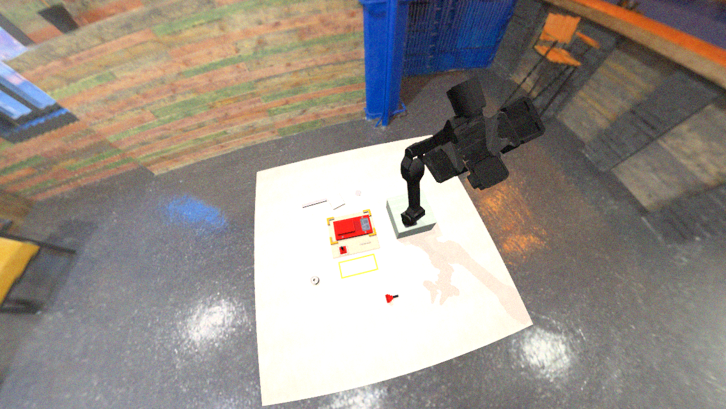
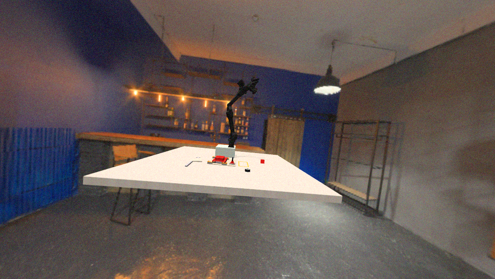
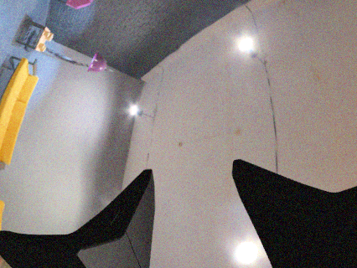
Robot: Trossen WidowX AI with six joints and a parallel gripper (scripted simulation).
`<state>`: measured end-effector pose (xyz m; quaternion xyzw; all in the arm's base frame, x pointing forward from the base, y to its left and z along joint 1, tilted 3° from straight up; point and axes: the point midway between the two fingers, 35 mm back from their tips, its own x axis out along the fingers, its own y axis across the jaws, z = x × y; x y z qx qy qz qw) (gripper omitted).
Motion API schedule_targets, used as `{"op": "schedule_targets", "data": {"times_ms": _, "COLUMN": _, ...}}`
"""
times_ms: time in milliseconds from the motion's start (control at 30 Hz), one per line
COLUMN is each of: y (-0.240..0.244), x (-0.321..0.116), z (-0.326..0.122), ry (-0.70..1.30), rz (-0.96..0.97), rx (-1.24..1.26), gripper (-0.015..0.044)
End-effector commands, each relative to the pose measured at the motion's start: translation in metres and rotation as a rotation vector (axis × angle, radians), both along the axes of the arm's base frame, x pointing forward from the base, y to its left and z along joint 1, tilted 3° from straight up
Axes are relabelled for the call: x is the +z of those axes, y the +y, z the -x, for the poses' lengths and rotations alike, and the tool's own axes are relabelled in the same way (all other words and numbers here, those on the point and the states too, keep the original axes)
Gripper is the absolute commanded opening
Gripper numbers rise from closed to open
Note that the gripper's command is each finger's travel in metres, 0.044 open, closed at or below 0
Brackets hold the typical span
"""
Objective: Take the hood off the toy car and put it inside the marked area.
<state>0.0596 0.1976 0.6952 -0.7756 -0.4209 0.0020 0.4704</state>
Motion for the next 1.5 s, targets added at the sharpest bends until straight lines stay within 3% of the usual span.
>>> {"op": "schedule_targets", "data": {"times_ms": 0, "y": 0.001, "x": -0.001, "z": 0.000, "ry": 0.001, "rz": 0.000, "rx": -0.002, "gripper": 0.0247}}
{"op": "schedule_targets", "data": {"times_ms": 267, "y": 0.050, "x": -0.034, "z": -0.027, "ry": 0.053, "rz": 0.027, "rx": -0.068, "gripper": 0.0440}}
{"op": "schedule_targets", "data": {"times_ms": 600, "y": 0.105, "x": -0.106, "z": -0.103, "ry": 0.239, "rz": 0.059, "rx": -0.149, "gripper": 0.0440}}
{"op": "schedule_targets", "data": {"times_ms": 867, "y": 0.111, "x": -0.180, "z": -0.186, "ry": 0.473, "rz": 0.030, "rx": -0.252, "gripper": 0.0440}}
{"op": "schedule_targets", "data": {"times_ms": 1167, "y": 0.075, "x": -0.277, "z": -0.277, "ry": 0.798, "rz": -0.067, "rx": -0.418, "gripper": 0.0440}}
{"op": "schedule_targets", "data": {"times_ms": 1467, "y": -0.002, "x": -0.379, "z": -0.340, "ry": 1.146, "rz": -0.266, "rx": -0.641, "gripper": 0.0440}}
